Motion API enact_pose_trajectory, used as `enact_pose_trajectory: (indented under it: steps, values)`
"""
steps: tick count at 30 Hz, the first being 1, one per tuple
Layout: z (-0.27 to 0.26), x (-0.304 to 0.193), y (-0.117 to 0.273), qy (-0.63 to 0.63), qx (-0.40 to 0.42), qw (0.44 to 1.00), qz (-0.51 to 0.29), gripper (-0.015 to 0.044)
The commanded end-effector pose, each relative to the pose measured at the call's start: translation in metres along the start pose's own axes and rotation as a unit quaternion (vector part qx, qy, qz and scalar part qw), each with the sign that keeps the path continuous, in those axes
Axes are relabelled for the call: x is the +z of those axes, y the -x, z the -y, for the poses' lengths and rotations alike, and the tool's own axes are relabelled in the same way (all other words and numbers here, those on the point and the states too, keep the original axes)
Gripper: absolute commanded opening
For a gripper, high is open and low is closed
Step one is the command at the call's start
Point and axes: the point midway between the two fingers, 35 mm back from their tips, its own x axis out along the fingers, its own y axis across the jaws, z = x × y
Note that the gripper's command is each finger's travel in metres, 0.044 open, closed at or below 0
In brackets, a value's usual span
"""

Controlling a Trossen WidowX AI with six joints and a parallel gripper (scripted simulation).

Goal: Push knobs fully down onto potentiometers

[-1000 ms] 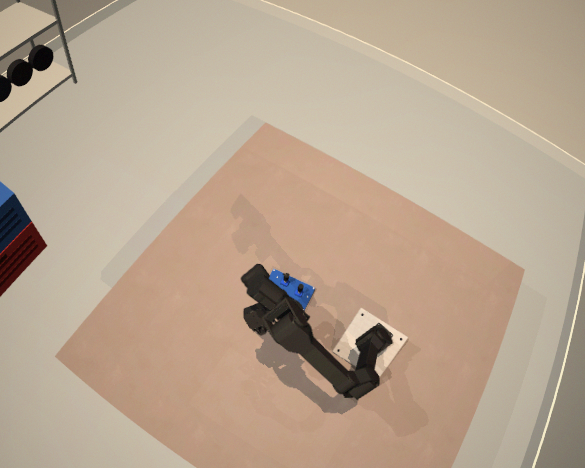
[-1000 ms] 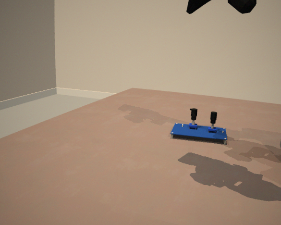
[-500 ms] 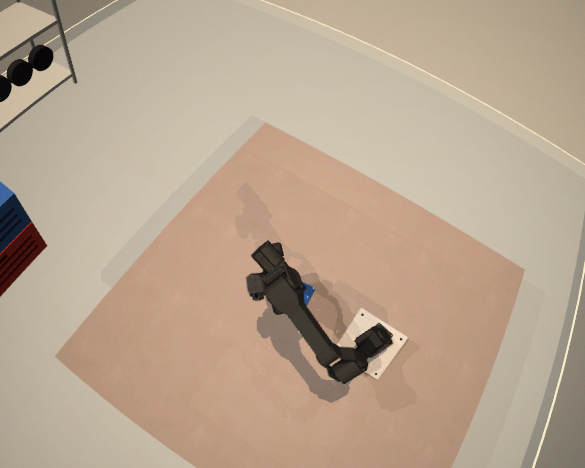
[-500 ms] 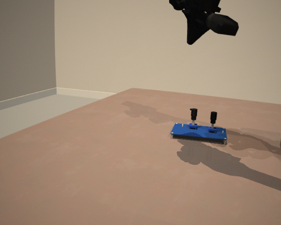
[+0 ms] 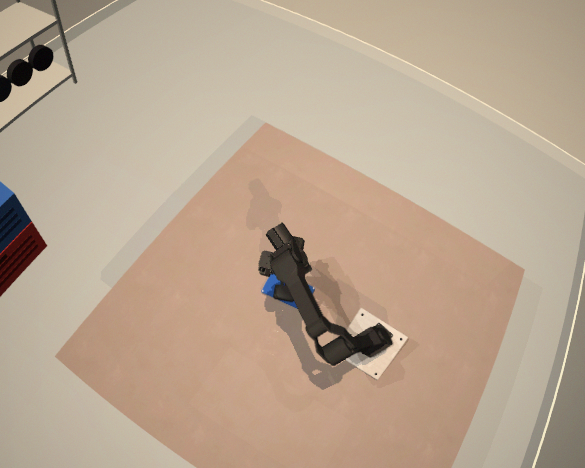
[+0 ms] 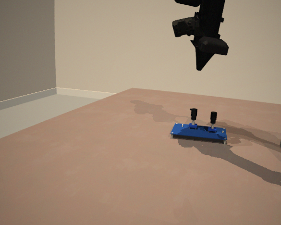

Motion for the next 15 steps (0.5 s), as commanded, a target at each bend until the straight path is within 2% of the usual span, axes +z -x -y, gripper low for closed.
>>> enact_pose_trajectory:
  steps: [1, 15]
  values:
    - [0.007, -0.015, -0.020, -0.065, 0.029, 0.997, -0.016, 0.0000]
    - [0.017, -0.067, -0.076, -0.267, 0.105, 0.955, -0.074, 0.0000]
